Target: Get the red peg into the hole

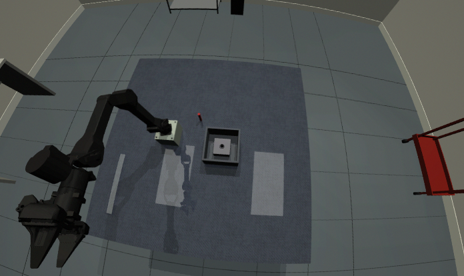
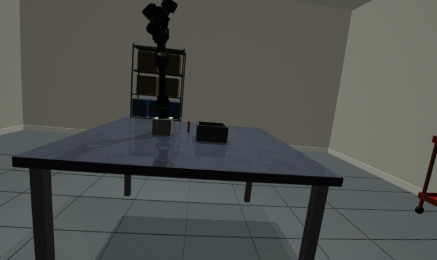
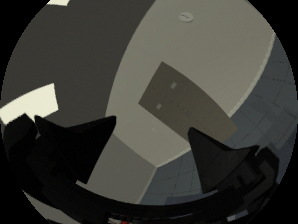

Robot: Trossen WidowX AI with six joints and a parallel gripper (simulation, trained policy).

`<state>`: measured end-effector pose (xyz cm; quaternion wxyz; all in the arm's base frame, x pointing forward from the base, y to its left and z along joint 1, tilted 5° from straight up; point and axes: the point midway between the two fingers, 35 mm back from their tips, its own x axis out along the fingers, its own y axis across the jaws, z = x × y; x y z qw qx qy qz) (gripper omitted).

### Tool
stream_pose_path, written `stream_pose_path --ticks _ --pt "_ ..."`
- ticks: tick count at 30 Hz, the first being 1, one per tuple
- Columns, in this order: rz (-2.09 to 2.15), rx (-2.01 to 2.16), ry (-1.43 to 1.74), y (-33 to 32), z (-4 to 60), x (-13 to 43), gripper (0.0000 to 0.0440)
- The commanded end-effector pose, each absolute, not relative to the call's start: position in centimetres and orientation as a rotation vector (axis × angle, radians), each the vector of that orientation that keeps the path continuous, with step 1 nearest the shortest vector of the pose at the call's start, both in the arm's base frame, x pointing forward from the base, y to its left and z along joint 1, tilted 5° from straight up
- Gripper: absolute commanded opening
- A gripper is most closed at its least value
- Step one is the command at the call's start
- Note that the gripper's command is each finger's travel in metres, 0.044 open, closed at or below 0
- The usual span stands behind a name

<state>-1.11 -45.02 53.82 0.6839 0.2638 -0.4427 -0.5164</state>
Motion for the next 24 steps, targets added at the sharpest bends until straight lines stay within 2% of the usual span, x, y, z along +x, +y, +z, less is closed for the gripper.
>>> stream_pose_path --ticks 1,12,24 --pt "-1.232 0.646 -0.907 -46.9 50.4 -0.6 0.0440" --pt "-1.391 0.855 -0.556 -49.9 39.4 5.7 0.0440" --pt "-1.426 0.967 -0.088 -46.7 29.4 16.2 0.0440"
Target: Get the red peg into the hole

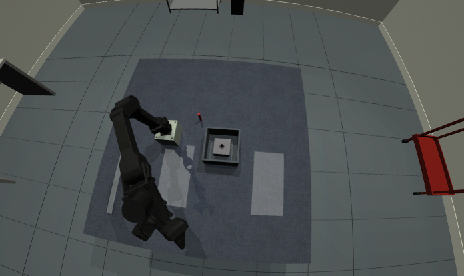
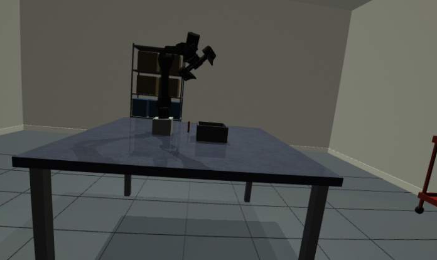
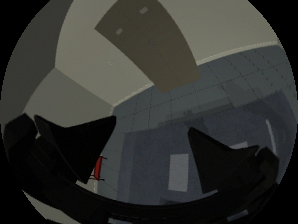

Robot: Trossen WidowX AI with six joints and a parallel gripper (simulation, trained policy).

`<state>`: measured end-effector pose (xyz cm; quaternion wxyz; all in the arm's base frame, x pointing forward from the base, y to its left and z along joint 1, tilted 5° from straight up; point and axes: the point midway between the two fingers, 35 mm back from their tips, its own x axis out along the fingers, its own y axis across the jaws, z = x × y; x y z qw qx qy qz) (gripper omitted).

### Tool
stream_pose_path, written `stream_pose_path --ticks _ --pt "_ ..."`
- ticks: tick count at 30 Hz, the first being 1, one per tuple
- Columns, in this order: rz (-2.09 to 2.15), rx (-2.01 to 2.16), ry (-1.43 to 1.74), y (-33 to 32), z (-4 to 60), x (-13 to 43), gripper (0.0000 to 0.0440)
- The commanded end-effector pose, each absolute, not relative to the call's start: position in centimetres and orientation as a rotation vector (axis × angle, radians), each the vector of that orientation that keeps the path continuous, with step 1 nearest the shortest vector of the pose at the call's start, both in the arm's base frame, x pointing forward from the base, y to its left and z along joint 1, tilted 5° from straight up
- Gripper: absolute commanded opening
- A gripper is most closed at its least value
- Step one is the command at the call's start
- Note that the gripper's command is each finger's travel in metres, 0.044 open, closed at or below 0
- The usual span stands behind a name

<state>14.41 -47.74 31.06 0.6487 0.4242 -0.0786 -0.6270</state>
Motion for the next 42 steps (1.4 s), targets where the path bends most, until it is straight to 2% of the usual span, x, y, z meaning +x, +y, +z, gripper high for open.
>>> stream_pose_path --ticks 1,13,23,32,42 --pt "-1.423 0.968 -0.047 -46.2 28.8 17.1 0.0440" --pt "-1.316 0.915 0.415 -37.5 22.3 26.3 0.0440" --pt "-1.170 0.818 0.742 -27.7 18.7 31.7 0.0440" --pt "-1.039 0.723 0.985 -18.3 16.4 33.7 0.0440" --pt "-0.940 0.625 1.215 -8.6 14.6 32.7 0.0440"
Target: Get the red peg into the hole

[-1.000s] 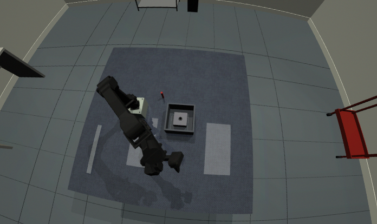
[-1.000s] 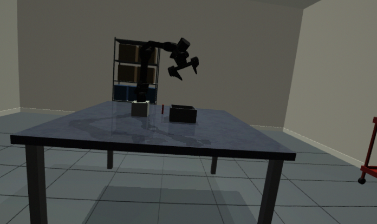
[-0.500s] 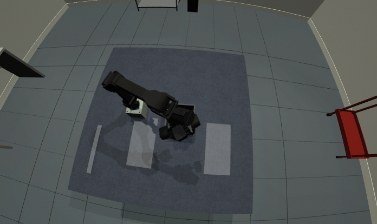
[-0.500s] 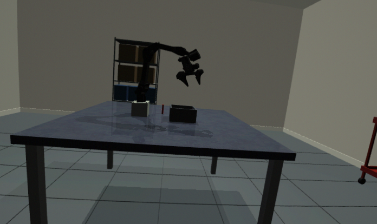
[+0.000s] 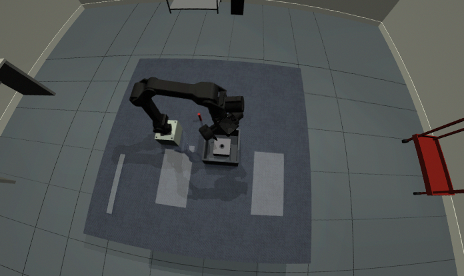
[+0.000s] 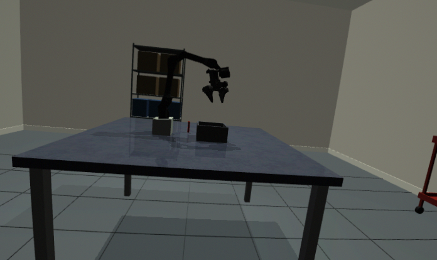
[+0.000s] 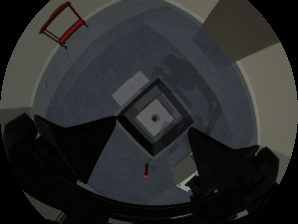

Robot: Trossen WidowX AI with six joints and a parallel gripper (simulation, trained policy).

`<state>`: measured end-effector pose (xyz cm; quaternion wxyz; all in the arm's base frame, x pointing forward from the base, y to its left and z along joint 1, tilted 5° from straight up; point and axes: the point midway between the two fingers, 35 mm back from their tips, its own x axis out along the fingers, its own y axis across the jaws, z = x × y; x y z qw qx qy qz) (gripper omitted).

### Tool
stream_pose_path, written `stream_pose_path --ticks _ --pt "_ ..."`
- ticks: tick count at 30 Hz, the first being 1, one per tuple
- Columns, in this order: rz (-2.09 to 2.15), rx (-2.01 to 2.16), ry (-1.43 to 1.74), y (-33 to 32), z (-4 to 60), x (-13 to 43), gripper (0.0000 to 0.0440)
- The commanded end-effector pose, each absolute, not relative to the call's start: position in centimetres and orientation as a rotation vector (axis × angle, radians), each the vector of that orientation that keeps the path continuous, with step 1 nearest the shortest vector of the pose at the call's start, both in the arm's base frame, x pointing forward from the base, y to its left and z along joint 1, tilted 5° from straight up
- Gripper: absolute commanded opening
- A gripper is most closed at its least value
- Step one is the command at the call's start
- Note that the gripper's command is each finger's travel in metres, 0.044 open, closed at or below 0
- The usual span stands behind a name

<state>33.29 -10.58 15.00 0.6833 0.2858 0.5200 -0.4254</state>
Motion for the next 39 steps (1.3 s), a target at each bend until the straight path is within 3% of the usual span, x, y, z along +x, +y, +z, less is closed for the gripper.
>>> stream_pose_path --ticks 1,20,39 --pt "-0.933 0.615 1.235 -7.8 14.4 32.5 0.0440" --pt "-0.937 0.446 1.547 4.1 12.0 24.8 0.0440" --pt "-0.984 0.254 1.680 8.0 8.2 19.3 0.0440"
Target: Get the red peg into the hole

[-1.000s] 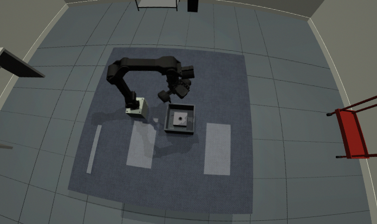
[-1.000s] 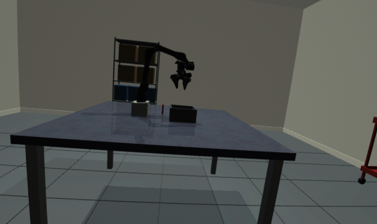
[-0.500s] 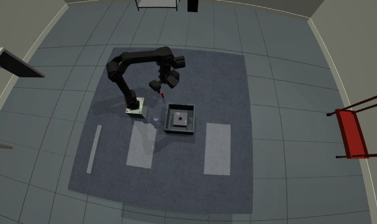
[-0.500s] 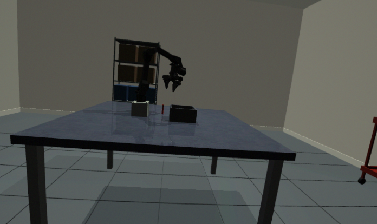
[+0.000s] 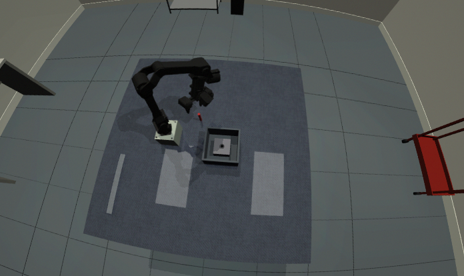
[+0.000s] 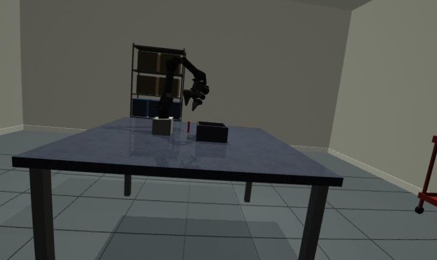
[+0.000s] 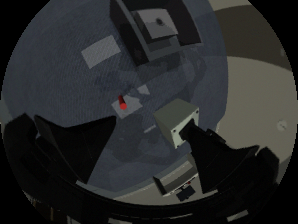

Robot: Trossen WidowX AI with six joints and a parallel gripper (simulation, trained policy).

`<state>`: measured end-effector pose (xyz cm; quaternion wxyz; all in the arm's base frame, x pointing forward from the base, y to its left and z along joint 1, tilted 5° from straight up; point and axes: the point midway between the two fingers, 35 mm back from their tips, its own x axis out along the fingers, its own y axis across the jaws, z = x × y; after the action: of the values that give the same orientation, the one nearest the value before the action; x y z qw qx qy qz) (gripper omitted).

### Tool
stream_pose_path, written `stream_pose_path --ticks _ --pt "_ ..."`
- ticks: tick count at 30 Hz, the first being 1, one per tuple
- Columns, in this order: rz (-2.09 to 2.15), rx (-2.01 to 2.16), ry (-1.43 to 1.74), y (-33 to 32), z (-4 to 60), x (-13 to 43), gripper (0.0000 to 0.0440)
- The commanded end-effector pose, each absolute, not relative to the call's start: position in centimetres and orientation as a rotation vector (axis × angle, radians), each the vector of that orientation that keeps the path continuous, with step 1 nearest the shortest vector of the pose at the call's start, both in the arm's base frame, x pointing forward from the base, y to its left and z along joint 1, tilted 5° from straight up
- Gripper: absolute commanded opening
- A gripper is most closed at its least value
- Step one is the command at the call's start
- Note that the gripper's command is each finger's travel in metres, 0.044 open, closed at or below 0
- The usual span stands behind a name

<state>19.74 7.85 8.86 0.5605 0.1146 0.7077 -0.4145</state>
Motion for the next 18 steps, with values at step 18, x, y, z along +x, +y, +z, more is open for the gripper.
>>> stream_pose_path --ticks 18 --pt "-0.940 0.200 1.665 8.3 1.2 18.5 0.0440"
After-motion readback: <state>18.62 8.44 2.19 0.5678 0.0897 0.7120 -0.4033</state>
